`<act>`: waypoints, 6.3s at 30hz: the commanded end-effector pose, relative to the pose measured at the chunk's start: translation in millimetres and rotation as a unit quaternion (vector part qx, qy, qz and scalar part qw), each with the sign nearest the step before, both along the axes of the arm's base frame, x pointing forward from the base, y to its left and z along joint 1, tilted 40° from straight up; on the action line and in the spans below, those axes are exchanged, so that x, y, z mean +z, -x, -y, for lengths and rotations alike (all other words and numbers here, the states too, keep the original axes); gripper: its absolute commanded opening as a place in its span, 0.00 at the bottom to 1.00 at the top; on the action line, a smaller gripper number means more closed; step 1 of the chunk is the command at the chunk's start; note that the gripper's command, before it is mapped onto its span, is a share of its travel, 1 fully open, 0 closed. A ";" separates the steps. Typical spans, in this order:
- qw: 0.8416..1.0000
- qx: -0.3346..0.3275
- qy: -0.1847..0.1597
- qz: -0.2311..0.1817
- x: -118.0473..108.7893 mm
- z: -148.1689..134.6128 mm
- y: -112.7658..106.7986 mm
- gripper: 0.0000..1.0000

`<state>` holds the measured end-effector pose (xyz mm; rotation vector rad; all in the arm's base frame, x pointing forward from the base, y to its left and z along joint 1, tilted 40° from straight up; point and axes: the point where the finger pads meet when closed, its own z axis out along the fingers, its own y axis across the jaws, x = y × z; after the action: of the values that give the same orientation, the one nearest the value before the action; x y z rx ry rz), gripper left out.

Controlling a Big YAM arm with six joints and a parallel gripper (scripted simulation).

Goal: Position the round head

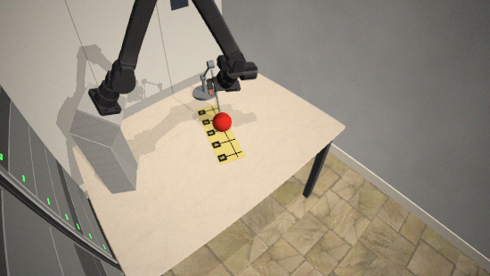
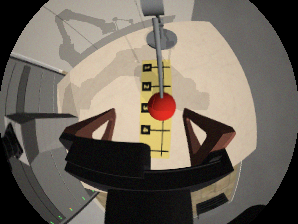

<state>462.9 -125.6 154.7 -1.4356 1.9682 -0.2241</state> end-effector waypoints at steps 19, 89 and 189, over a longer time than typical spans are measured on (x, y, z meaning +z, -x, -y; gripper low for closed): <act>1.000 0.000 0.000 0.000 9.3 -0.9 4.6 1.00; 0.997 -0.002 0.032 0.074 -36.3 1.2 -47.8 1.00; 0.997 -0.005 0.032 0.073 -93.4 -10.4 -99.7 0.00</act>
<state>562.1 -116.0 58.1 -1.4083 1.8701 -0.3849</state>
